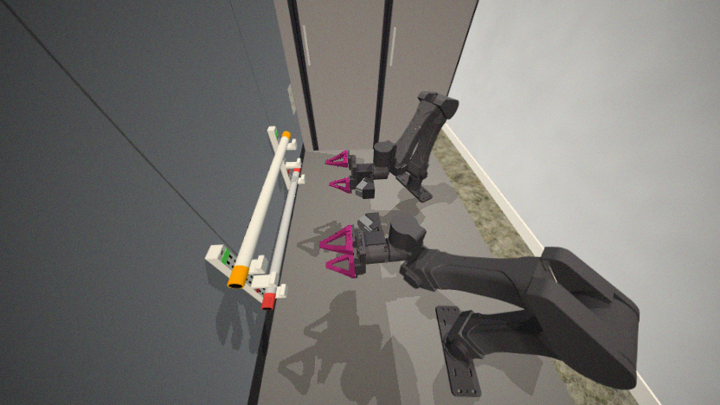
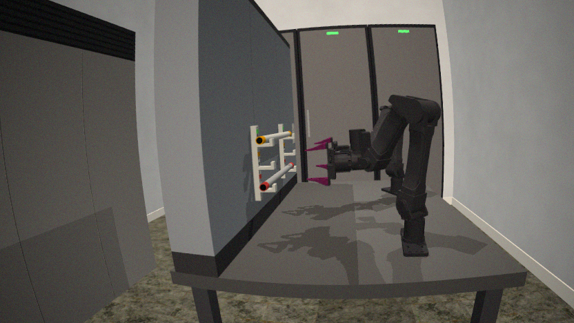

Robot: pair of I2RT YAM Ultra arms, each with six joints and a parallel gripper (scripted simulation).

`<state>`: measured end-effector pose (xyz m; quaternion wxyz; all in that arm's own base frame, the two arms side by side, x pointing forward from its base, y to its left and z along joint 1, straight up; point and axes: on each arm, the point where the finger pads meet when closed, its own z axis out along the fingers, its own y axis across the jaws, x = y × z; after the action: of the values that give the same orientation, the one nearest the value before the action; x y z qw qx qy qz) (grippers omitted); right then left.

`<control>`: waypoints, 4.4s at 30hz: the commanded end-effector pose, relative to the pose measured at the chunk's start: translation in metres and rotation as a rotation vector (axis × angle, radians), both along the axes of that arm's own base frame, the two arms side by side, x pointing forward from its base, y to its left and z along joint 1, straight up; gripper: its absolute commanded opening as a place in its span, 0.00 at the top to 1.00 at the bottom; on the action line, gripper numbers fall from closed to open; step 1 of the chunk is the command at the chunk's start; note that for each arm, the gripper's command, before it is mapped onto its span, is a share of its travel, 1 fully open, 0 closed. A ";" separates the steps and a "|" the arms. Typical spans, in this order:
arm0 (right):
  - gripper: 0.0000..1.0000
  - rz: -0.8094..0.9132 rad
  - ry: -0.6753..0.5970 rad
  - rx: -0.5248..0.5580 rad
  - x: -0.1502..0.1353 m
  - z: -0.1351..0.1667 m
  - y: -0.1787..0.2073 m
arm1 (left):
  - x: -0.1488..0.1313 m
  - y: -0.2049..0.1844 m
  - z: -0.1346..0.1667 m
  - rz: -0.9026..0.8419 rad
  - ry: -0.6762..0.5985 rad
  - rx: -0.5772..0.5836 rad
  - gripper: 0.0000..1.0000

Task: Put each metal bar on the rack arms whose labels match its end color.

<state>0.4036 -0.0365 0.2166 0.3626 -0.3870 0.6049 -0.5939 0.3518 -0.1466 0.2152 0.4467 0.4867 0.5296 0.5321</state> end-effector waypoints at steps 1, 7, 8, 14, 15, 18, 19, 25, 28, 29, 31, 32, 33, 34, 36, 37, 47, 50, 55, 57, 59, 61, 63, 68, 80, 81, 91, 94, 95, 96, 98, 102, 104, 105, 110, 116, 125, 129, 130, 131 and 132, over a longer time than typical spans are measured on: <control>0.00 0.006 -0.037 0.005 0.009 0.000 -0.004 | 0.009 0.000 0.002 -0.013 -0.040 -0.040 0.00; 0.00 0.006 -0.037 0.005 0.021 -0.011 -0.010 | 0.022 0.001 -0.010 -0.013 -0.040 -0.040 0.00; 0.00 0.006 -0.037 0.005 0.023 -0.013 -0.011 | 0.024 0.002 -0.012 -0.013 -0.040 -0.040 0.00; 0.00 0.006 -0.037 0.005 0.031 -0.021 -0.015 | 0.033 0.003 -0.020 -0.013 -0.040 -0.040 0.00; 0.00 0.006 -0.037 0.005 0.033 -0.023 -0.016 | 0.035 0.003 -0.022 -0.013 -0.040 -0.040 0.00; 0.00 0.006 -0.037 0.005 0.039 -0.029 -0.019 | 0.042 0.004 -0.028 -0.013 -0.040 -0.040 0.00; 0.00 0.006 -0.037 0.005 0.041 -0.031 -0.020 | 0.044 0.004 -0.030 -0.013 -0.040 -0.040 0.00; 0.00 0.006 -0.037 0.005 0.053 -0.043 -0.025 | 0.057 0.005 -0.042 -0.013 -0.040 -0.040 0.00; 0.00 0.006 -0.037 0.005 0.053 -0.043 -0.025 | 0.057 0.005 -0.042 -0.013 -0.040 -0.040 0.00; 0.00 0.006 -0.037 0.005 0.053 -0.043 -0.025 | 0.057 0.005 -0.042 -0.013 -0.040 -0.040 0.00; 0.00 0.006 -0.037 0.005 0.053 -0.043 -0.025 | 0.057 0.005 -0.042 -0.013 -0.040 -0.040 0.00; 0.00 0.006 -0.037 0.005 0.053 -0.043 -0.025 | 0.057 0.005 -0.042 -0.013 -0.040 -0.040 0.00; 0.00 0.006 -0.037 0.005 0.053 -0.043 -0.025 | 0.057 0.005 -0.042 -0.013 -0.040 -0.040 0.00; 0.00 0.006 -0.037 0.005 0.053 -0.043 -0.025 | 0.057 0.005 -0.042 -0.013 -0.040 -0.040 0.00; 0.00 0.006 -0.037 0.005 0.053 -0.043 -0.025 | 0.057 0.005 -0.042 -0.013 -0.040 -0.040 0.00; 0.00 0.006 -0.037 0.005 0.053 -0.043 -0.025 | 0.057 0.005 -0.042 -0.013 -0.040 -0.040 0.00; 0.00 0.006 -0.037 0.005 0.053 -0.043 -0.025 | 0.057 0.005 -0.042 -0.013 -0.040 -0.040 0.00; 0.00 0.006 -0.037 0.005 0.053 -0.043 -0.025 | 0.057 0.005 -0.042 -0.013 -0.040 -0.040 0.00; 0.00 0.006 -0.037 0.005 0.053 -0.043 -0.025 | 0.057 0.005 -0.042 -0.013 -0.040 -0.040 0.00; 0.00 0.006 -0.037 0.005 0.053 -0.043 -0.025 | 0.057 0.005 -0.042 -0.013 -0.040 -0.040 0.00; 0.00 0.006 -0.037 0.005 0.053 -0.043 -0.025 | 0.057 0.005 -0.042 -0.013 -0.040 -0.040 0.00; 0.00 0.006 -0.037 0.005 0.053 -0.043 -0.025 | 0.057 0.005 -0.042 -0.013 -0.040 -0.040 0.00; 0.00 0.006 -0.037 0.005 0.053 -0.040 -0.025 | 0.057 0.005 -0.038 -0.013 -0.040 -0.040 0.00; 0.00 0.006 -0.037 0.005 0.053 -0.031 -0.025 | 0.057 0.005 -0.030 -0.013 -0.040 -0.040 0.00; 0.00 0.006 -0.037 0.005 0.053 -0.015 -0.025 | 0.057 0.005 -0.013 -0.013 -0.040 -0.040 0.00; 0.00 0.006 -0.037 0.005 0.053 -0.013 -0.025 | 0.057 0.005 -0.012 -0.013 -0.040 -0.040 0.00; 0.00 0.006 -0.037 0.005 0.053 0.004 -0.025 | 0.057 0.005 0.005 -0.013 -0.040 -0.040 0.00; 0.00 0.006 -0.037 0.005 0.053 0.007 -0.025 | 0.057 0.005 0.008 -0.013 -0.040 -0.040 0.00; 0.00 0.006 -0.037 0.005 0.053 0.007 -0.025 | 0.057 0.005 0.008 -0.013 -0.040 -0.040 0.00; 0.00 0.006 -0.037 0.005 0.053 0.009 -0.025 | 0.057 0.005 0.010 -0.013 -0.040 -0.040 0.00; 0.00 0.006 -0.037 0.005 0.053 0.012 -0.025 | 0.057 0.005 0.013 -0.013 -0.040 -0.040 0.00; 0.00 0.006 -0.037 0.005 0.053 0.019 -0.025 | 0.057 0.005 0.020 -0.013 -0.040 -0.040 0.00; 0.00 0.006 -0.037 0.005 0.053 0.022 -0.025 | 0.057 0.005 0.023 -0.013 -0.040 -0.040 0.00; 0.00 0.006 -0.037 0.005 0.053 0.024 -0.025 | 0.057 0.005 0.025 -0.013 -0.040 -0.040 0.00; 0.00 0.006 -0.037 0.005 0.053 0.032 -0.025 | 0.057 0.005 0.033 -0.013 -0.040 -0.040 0.00; 0.00 0.006 -0.037 0.005 0.053 0.032 -0.025 | 0.057 0.005 0.033 -0.013 -0.040 -0.040 0.00; 0.00 0.006 -0.037 0.005 0.053 0.032 -0.025 | 0.057 0.005 0.033 -0.013 -0.040 -0.040 0.00; 0.00 0.006 -0.037 0.005 0.053 0.032 -0.025 | 0.057 0.005 0.033 -0.013 -0.040 -0.040 0.00; 0.00 0.006 -0.037 0.005 0.053 0.032 -0.025 | 0.057 0.005 0.033 -0.013 -0.040 -0.040 0.00; 0.00 0.006 -0.037 0.005 0.053 0.032 -0.025 | 0.057 0.005 0.033 -0.013 -0.040 -0.040 0.00; 0.00 0.006 -0.037 0.005 0.053 0.032 -0.025 | 0.057 0.005 0.033 -0.013 -0.040 -0.040 0.00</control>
<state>0.4556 -0.0578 0.2270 0.3648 -0.3916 0.6045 -0.5900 0.4062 -0.1431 0.2268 0.4510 0.4910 0.5280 0.5261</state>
